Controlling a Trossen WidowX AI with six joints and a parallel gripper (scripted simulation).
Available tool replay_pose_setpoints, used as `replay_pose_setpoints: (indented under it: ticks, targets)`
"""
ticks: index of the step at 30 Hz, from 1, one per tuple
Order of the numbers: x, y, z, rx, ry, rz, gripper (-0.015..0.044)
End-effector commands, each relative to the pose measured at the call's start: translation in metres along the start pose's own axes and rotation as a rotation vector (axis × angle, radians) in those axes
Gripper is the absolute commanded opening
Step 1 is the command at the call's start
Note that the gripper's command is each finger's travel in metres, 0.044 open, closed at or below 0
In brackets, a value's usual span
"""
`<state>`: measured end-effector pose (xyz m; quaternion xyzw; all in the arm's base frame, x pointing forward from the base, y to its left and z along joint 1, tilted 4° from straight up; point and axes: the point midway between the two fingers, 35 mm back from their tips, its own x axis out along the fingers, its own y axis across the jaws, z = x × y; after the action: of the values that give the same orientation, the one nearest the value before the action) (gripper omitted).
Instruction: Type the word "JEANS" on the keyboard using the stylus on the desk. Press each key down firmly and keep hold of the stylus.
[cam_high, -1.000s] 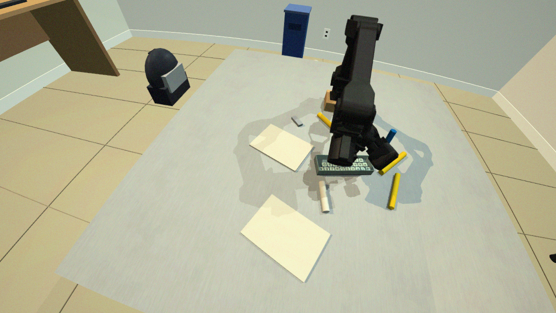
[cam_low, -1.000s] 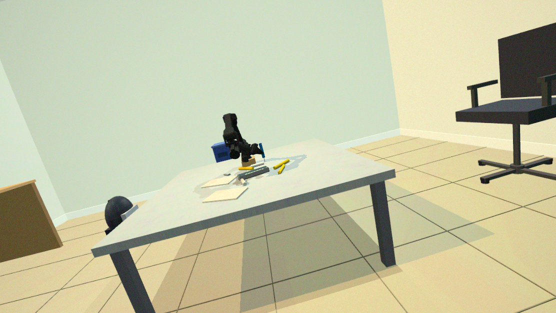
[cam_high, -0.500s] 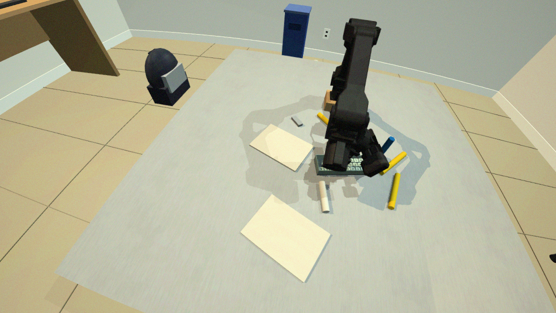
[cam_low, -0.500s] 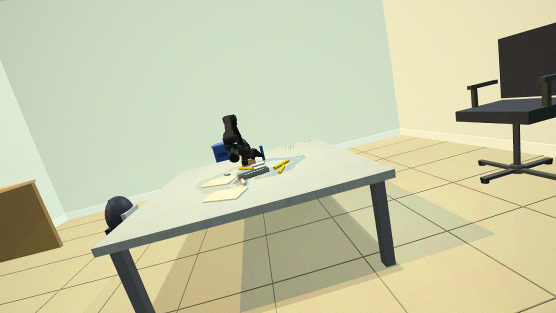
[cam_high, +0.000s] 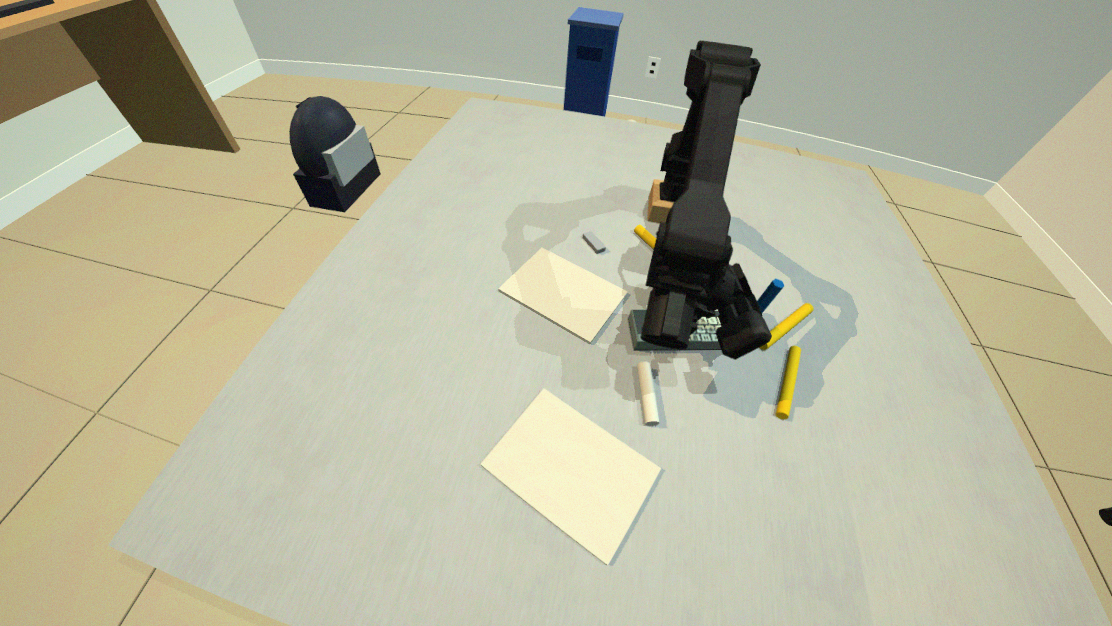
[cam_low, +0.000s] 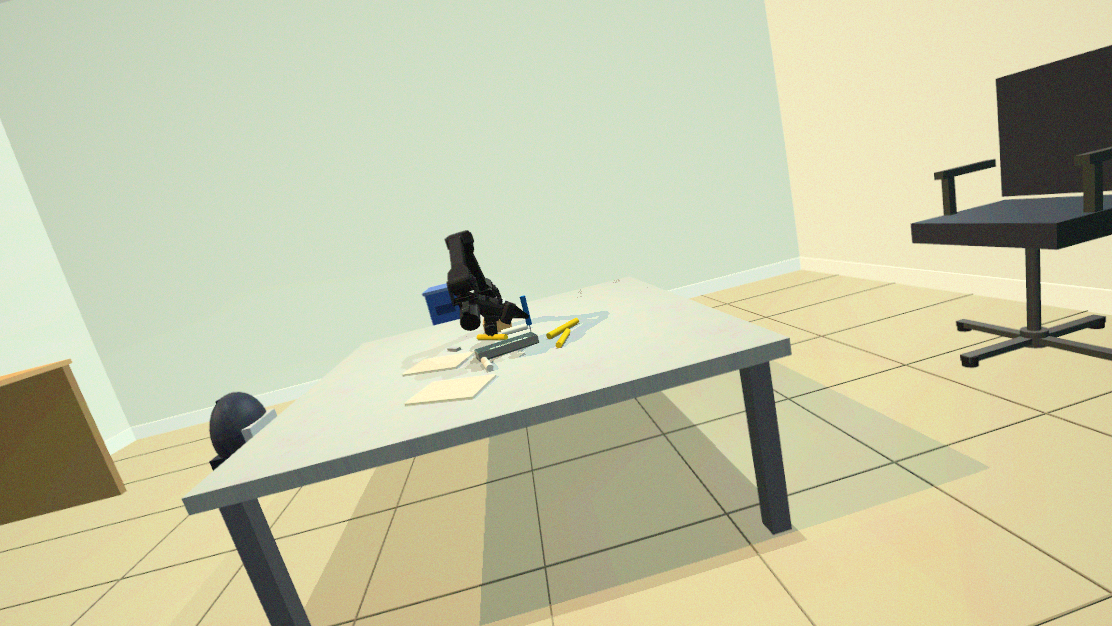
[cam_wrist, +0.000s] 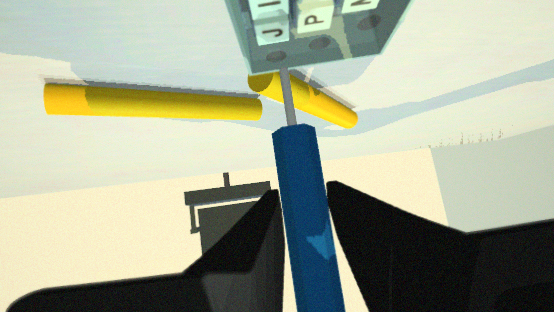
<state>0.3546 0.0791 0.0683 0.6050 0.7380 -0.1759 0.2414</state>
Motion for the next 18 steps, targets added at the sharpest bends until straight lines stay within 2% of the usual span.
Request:
replay_pose_setpoints:
  ticks: [1,2,3,18]
  targets:
    - [-0.0005,0.0014,0.0,-0.002,0.001,0.003,0.0053]
    - [-0.0007,0.0024,0.0003,-0.002,0.001,0.003,0.0079]
    - [-0.0009,0.0035,0.0005,-0.002,0.0,0.003,0.0081]
    - [0.0037,0.004,0.0086,-0.002,0.0,0.003,0.0081]
